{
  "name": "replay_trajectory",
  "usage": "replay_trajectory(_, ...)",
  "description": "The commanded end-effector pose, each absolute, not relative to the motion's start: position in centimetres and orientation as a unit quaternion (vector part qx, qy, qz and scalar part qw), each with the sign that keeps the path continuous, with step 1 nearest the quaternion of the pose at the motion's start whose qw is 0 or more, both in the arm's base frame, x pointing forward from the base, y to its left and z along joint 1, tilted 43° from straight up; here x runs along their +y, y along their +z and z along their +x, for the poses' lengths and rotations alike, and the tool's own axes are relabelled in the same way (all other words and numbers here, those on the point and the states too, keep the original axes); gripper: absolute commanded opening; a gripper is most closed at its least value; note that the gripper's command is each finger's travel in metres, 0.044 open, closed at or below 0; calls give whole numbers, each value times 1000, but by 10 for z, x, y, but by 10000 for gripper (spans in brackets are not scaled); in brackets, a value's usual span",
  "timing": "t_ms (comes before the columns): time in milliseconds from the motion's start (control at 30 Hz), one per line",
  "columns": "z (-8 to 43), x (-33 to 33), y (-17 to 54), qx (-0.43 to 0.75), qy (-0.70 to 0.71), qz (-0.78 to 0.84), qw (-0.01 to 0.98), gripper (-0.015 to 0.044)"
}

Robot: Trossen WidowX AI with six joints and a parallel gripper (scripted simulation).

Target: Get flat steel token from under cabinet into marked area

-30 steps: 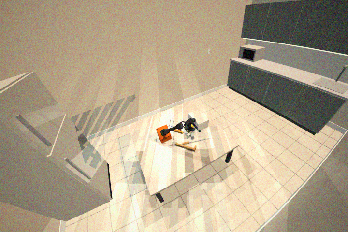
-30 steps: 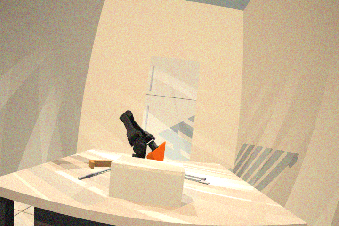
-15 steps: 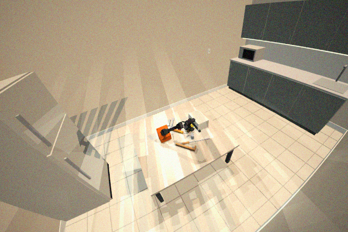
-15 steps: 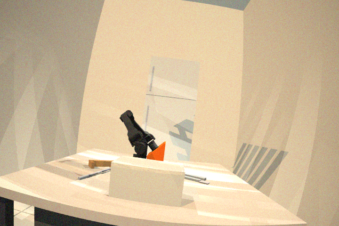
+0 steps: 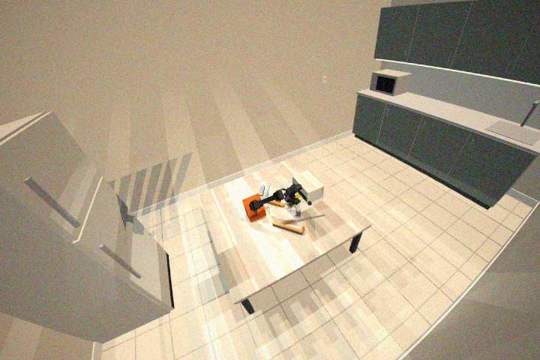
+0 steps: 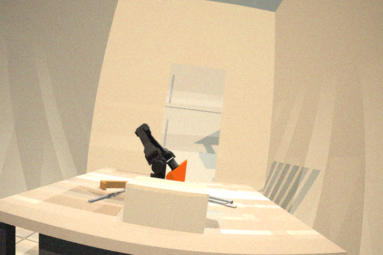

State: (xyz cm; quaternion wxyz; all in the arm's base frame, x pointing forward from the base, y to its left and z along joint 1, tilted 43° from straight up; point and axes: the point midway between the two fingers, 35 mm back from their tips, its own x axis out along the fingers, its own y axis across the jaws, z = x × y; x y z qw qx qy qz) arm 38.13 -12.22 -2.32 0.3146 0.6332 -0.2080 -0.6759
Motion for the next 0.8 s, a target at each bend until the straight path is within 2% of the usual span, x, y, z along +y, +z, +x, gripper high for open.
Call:
replay_trajectory(0,376,-123,-24,-206,-678,631,315,0)
replay_trajectory(767,354,-127,-21,-206,-678,631,316,0)
